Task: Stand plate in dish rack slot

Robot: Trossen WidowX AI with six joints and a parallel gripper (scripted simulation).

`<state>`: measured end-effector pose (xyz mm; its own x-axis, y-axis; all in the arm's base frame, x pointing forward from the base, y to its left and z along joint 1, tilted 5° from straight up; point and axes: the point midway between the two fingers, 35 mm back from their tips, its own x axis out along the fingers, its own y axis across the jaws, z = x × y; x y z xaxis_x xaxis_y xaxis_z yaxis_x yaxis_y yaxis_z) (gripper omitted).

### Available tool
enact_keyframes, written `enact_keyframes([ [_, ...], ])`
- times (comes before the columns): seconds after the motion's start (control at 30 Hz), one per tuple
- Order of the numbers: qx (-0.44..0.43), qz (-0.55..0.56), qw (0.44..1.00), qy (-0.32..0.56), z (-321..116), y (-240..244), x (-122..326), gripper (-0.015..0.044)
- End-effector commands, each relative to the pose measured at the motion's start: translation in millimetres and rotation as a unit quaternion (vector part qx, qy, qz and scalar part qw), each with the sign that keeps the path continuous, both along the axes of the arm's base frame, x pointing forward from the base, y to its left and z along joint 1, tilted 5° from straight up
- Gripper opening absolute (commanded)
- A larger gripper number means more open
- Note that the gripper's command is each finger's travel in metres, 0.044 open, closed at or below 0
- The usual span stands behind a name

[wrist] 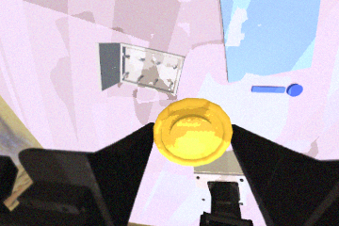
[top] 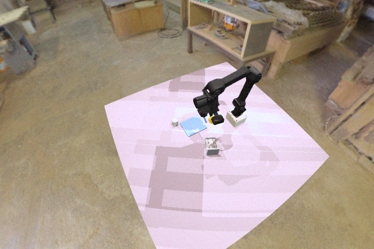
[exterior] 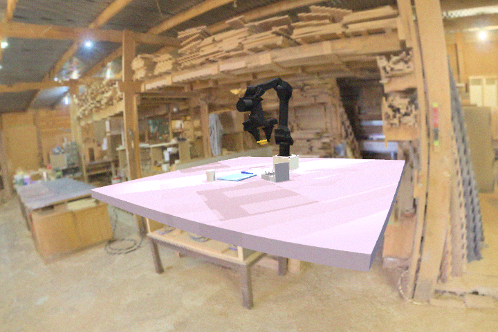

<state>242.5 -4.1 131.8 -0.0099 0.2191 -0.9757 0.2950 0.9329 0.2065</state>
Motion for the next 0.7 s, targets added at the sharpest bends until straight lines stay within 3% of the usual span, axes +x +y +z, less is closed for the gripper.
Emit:
enact_keyframes([
  [0.0,0.040,0.048,0.998,0.006,-16.6,3.6,-2.1,0.0000],
  [0.67,0.201,0.230,0.950,-0.060,-51.9,15.1,-6.4,0.0000],
])
